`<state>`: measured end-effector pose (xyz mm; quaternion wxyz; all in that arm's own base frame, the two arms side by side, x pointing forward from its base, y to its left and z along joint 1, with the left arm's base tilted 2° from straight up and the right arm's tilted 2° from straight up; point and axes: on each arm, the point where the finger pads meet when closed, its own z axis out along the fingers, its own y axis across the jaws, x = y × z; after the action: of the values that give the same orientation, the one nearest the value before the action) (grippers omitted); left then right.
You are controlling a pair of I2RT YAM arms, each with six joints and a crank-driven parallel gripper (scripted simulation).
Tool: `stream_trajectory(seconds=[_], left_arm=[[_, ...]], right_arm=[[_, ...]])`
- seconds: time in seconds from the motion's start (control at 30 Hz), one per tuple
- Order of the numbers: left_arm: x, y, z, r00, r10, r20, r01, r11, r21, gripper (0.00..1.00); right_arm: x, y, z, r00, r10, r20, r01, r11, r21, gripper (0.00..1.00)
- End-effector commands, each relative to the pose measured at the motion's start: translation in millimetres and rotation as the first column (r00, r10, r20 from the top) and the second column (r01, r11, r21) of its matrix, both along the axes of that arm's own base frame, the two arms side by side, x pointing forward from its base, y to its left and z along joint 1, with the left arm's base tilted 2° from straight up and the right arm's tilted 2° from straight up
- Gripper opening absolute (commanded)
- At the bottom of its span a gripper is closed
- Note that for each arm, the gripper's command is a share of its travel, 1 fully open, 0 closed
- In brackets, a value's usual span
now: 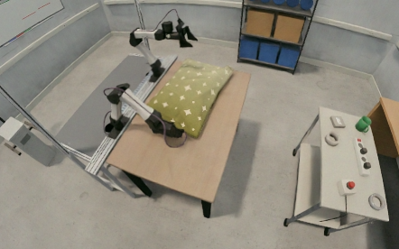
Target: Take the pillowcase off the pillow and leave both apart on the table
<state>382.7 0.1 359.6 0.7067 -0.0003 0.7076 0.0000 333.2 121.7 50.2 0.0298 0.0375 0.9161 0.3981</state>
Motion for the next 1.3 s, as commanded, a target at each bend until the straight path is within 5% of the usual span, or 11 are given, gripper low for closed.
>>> stream_trajectory(seconds=[0.0, 0.4, 0.5, 1.27], left_arm=[[-2.3, 2.2, 15.9, 0.999, 0.012, 0.031, -0.012, 1.000, 0.007, 1.00], [-2.3, 2.2, 15.9, 0.999, 0.012, 0.031, -0.012, 1.000, 0.007, 1.00], [-2.3, 2.2, 15.9, 0.999, 0.012, 0.031, -0.012, 1.000, 0.007, 1.00], [-2.3, 2.2, 15.9, 0.999, 0.012, 0.031, -0.012, 1.000, 0.007, 1.00]], right_arm=[[-2.6, -1.0, -4.7, 1.000, -0.006, -0.014, 0.006, 1.000, -0.004, 0.01], [-2.6, -1.0, -4.7, 1.000, -0.006, -0.014, 0.006, 1.000, -0.004, 0.01], [11.2, -2.6, 24.6, 0.997, -0.007, 0.072, 0.007, 1.000, -0.006, 0.01], [9.4, -6.1, 43.7, 0.997, -0.007, 0.074, 0.008, 1.000, -0.005, 0.01]])
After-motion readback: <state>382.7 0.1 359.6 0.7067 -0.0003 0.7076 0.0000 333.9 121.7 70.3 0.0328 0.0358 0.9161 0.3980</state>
